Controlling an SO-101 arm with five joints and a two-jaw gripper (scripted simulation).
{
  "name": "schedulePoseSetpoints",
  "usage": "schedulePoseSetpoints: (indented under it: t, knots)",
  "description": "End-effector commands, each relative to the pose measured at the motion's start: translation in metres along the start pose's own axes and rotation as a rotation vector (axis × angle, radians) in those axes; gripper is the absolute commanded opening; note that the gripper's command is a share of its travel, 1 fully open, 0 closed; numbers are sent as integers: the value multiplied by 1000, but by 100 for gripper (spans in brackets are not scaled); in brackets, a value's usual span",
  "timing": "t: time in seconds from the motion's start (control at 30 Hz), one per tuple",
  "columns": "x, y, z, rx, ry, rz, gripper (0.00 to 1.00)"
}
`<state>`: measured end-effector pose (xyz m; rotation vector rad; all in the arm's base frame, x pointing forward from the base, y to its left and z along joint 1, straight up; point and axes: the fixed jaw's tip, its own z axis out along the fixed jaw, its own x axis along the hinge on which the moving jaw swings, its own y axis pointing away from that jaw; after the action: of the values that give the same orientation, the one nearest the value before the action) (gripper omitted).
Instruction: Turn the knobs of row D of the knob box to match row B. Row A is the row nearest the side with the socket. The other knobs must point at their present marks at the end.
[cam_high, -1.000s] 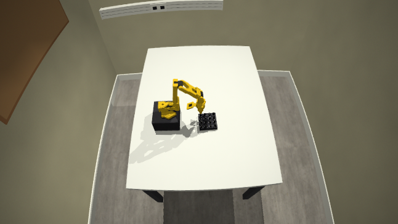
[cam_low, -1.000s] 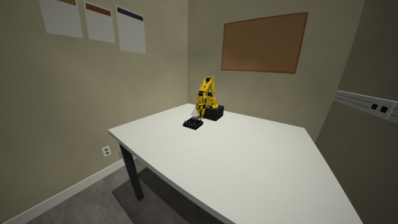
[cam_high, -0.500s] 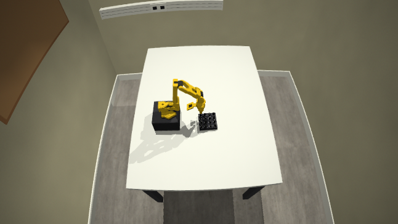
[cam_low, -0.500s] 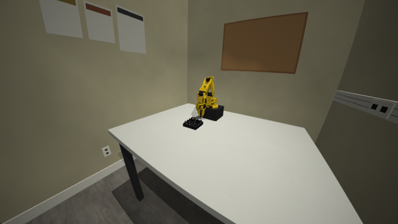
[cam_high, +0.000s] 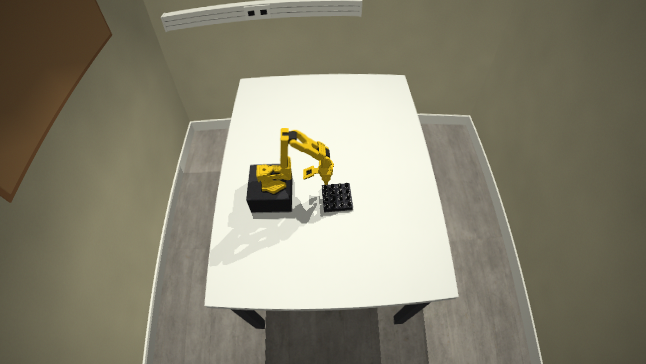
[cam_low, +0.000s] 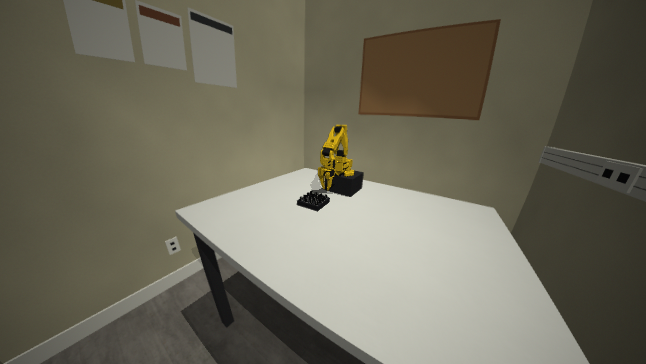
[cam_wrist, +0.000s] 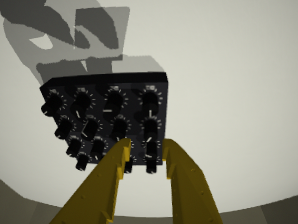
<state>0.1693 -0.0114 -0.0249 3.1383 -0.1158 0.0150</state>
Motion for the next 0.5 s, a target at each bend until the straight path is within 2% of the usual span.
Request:
schedulePoseSetpoints:
  t: [0.0, 0.47]
  knots:
    - [0, -2, 0, 1, -9, -22, 10]
    - [-2, -2, 0, 1, -9, -22, 10]
